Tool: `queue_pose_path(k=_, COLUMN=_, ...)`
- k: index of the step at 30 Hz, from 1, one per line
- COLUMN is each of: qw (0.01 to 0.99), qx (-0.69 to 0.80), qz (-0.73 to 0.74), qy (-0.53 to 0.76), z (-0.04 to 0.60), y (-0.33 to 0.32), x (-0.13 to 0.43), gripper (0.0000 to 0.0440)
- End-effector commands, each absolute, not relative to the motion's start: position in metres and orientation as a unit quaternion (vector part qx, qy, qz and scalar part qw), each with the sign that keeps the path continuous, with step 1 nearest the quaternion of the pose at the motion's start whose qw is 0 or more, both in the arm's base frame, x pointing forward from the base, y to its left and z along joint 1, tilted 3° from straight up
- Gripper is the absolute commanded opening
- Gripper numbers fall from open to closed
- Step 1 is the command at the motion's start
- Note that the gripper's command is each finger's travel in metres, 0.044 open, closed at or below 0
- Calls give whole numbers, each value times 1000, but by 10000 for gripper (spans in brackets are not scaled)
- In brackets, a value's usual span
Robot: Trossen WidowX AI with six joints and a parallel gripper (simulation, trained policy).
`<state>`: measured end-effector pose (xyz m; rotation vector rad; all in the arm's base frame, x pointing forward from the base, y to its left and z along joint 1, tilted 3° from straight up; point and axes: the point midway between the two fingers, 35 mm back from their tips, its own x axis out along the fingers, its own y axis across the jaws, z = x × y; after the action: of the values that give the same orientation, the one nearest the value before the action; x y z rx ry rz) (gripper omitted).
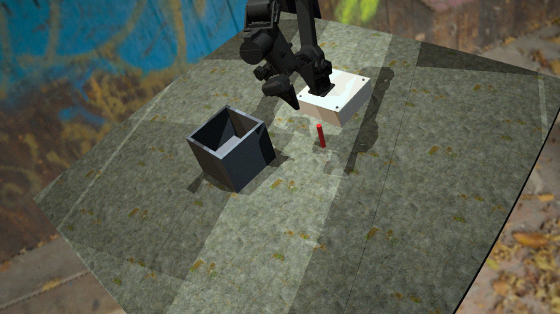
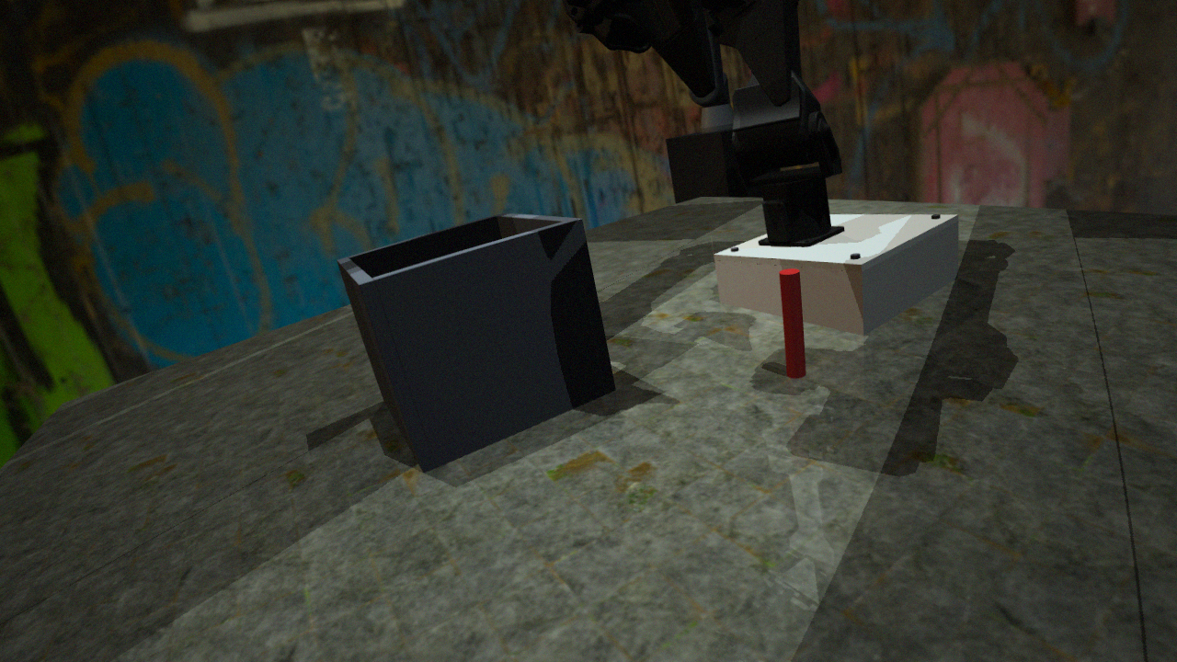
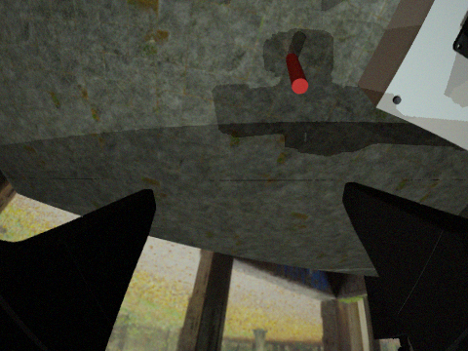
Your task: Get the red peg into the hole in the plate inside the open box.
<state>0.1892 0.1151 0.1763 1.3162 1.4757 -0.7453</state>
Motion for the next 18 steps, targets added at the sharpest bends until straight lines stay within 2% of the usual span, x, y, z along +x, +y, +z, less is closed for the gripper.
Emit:
queue_pose_path(k=1, qw=479, qx=524, qz=-341, qy=616, z=160, y=117, x=180, gripper=440)
queue_pose_path(k=18, qw=471, qx=452, qz=-425, qy=627, z=93, y=113, x=158, gripper=440)
